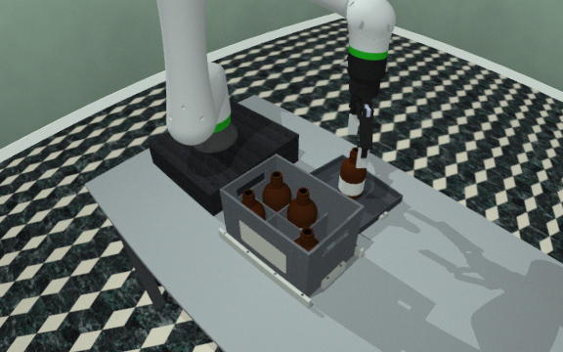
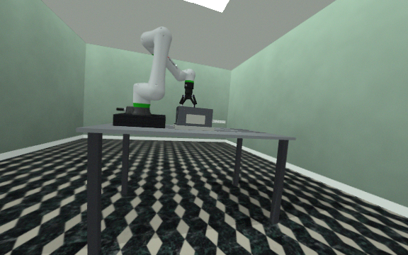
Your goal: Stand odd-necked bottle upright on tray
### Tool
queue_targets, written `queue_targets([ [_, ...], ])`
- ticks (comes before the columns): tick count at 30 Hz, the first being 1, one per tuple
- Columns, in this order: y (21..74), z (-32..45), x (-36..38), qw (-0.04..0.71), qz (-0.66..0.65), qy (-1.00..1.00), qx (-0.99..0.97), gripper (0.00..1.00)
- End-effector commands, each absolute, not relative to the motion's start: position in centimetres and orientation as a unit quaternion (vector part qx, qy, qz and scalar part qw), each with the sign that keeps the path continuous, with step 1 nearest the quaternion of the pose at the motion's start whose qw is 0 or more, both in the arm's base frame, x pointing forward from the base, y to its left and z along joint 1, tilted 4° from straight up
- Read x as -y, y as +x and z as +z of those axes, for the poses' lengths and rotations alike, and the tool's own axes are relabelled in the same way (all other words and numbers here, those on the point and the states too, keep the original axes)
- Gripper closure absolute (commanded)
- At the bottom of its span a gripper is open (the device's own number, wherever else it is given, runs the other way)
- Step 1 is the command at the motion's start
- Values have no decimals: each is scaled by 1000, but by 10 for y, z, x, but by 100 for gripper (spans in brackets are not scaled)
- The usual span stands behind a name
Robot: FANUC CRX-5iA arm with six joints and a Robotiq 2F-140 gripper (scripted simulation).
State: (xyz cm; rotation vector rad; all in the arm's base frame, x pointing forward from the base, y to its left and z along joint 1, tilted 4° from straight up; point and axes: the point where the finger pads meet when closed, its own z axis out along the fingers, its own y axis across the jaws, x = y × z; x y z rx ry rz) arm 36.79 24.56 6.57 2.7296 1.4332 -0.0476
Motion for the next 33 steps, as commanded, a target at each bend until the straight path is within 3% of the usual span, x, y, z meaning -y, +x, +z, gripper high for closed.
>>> queue_targets([
  [1,368,66,-246,29,-15,885,-465,0],
  [33,368,91,-248,29,-15,885,-465,0],
])
